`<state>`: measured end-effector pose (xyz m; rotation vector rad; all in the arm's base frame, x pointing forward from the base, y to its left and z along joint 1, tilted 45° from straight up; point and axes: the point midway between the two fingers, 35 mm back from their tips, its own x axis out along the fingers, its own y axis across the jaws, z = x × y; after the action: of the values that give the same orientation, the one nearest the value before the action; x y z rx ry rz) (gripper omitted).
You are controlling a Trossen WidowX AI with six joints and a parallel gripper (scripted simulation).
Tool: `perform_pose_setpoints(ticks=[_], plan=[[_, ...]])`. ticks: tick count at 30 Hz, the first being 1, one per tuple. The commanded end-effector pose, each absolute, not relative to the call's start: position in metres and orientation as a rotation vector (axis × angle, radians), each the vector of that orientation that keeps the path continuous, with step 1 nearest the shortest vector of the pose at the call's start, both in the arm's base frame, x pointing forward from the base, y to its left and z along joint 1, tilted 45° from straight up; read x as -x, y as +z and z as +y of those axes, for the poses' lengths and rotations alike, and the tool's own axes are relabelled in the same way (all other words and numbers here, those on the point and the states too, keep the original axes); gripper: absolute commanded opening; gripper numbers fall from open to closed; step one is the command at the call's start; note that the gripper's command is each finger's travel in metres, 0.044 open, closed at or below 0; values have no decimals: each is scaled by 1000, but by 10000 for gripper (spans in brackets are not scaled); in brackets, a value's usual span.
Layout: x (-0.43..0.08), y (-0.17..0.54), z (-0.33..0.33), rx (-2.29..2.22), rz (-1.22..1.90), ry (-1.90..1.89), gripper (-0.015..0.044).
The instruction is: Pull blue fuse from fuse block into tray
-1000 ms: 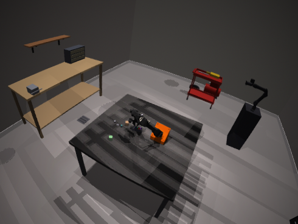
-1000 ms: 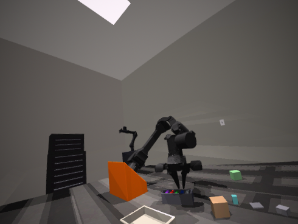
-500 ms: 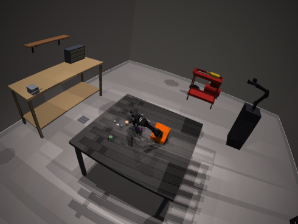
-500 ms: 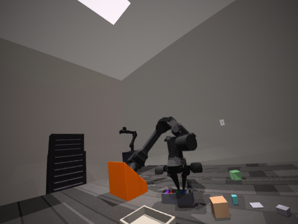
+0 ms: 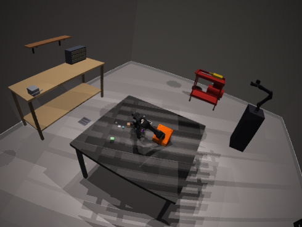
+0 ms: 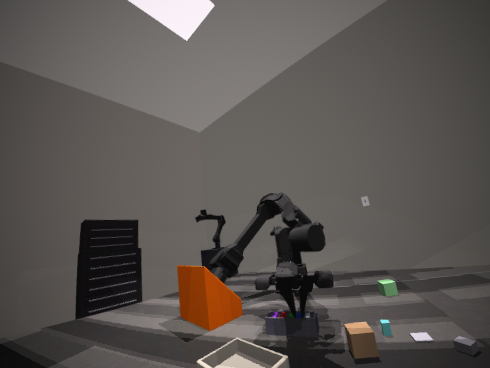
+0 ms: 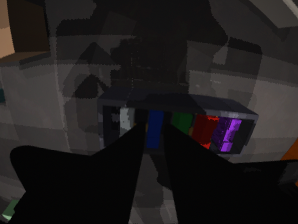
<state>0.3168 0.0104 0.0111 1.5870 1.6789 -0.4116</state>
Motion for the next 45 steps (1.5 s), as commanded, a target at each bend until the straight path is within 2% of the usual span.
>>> perform_pose_setpoints(ticks=[1, 9, 45], plan=[[-317, 11, 10, -1587, 1678, -411, 54], [-317, 11, 10, -1587, 1678, -411, 1], [-316, 22, -1, -1590, 1679, -414, 0]])
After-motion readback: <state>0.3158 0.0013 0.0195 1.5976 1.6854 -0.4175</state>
